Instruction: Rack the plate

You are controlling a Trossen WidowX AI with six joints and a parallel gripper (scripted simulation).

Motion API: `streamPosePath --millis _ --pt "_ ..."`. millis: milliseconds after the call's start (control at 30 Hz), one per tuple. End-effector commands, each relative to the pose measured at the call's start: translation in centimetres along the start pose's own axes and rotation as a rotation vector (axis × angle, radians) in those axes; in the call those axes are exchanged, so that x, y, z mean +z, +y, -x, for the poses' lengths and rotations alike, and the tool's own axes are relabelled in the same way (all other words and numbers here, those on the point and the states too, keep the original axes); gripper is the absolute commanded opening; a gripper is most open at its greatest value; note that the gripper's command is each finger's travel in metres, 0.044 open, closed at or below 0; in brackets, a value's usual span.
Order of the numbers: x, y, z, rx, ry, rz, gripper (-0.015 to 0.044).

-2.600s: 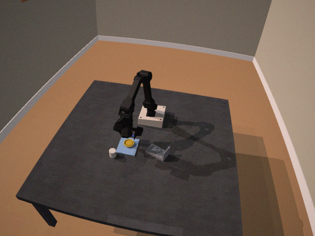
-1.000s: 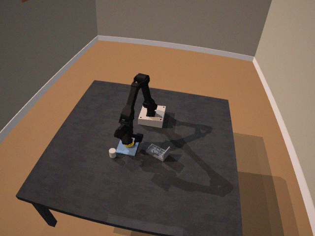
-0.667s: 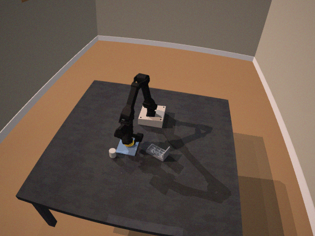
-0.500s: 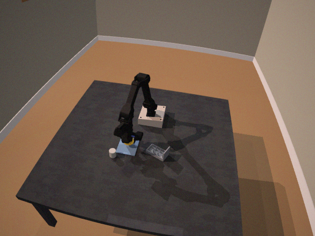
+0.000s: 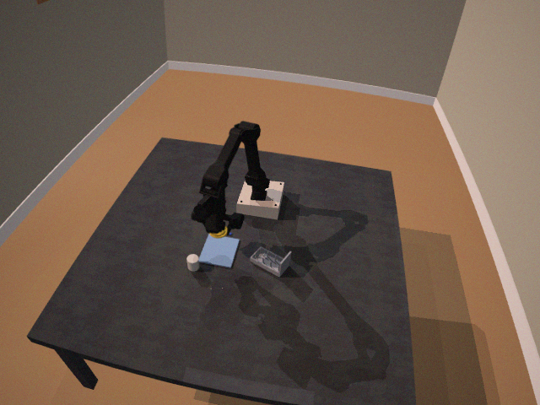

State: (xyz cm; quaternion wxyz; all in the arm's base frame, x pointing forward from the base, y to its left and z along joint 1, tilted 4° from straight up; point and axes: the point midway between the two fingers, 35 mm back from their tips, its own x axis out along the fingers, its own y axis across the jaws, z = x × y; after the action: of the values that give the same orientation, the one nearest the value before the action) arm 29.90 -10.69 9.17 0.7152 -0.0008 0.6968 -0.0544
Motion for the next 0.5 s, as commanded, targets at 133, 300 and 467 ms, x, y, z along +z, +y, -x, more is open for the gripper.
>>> streamPosePath --millis 133,300,467 --pt "0.2 0.0 3.6 -0.001 -0.009 -0.003 0.0000" --pt "0.2 0.0 5.7 -0.001 -0.009 -0.003 0.0000" --pt "0.0 0.0 7.6 -0.001 -0.009 -0.003 0.0000"
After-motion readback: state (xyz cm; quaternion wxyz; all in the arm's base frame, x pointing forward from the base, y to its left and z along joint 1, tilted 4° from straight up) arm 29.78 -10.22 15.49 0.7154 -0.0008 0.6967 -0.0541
